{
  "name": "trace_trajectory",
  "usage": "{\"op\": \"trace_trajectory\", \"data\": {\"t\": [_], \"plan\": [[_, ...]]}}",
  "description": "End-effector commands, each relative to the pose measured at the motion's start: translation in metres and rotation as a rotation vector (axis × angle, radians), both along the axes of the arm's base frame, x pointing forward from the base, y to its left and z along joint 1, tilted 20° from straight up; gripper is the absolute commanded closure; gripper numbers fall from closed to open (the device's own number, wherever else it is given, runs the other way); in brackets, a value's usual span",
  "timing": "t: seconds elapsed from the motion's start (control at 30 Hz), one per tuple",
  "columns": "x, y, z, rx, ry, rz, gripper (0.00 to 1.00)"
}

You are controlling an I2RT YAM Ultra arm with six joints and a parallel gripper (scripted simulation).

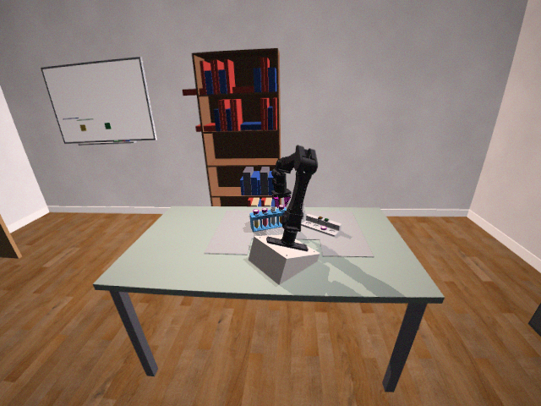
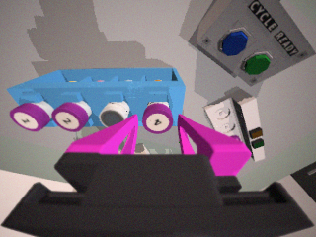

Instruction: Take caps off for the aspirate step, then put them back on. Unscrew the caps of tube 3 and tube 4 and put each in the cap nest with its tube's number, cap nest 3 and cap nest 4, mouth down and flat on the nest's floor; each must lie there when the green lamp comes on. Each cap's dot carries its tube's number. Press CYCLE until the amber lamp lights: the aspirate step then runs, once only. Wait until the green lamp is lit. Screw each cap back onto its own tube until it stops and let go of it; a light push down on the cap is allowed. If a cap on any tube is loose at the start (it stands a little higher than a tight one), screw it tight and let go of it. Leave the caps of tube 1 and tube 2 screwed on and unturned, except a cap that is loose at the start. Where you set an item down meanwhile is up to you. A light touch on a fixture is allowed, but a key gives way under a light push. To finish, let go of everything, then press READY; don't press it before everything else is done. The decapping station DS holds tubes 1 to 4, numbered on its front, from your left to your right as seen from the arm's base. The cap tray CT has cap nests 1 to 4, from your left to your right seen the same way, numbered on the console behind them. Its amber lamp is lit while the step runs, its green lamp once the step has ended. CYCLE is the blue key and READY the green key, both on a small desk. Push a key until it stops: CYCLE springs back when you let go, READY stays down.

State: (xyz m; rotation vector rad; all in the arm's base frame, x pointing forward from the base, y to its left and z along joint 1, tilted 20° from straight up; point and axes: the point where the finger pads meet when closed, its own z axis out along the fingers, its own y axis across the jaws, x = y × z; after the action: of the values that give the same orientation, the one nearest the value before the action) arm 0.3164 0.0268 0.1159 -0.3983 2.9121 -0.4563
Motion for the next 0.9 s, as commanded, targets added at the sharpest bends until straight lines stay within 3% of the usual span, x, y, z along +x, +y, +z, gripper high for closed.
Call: {"op": "trace_trajectory", "data": {"t": [0.0,0.4,0.43,0.87], "plan": [[0.0022,0.0029,0.0056,0.013,-0.029,-0.034,0.51],[0.0021,0.0034,0.0068,0.013,-0.029,-0.034,0.51],[0.0021,0.0033,0.0067,0.013,-0.029,-0.034,1.0],[0.0014,0.0042,0.0096,0.013,-0.029,-0.034,1.0]]}}
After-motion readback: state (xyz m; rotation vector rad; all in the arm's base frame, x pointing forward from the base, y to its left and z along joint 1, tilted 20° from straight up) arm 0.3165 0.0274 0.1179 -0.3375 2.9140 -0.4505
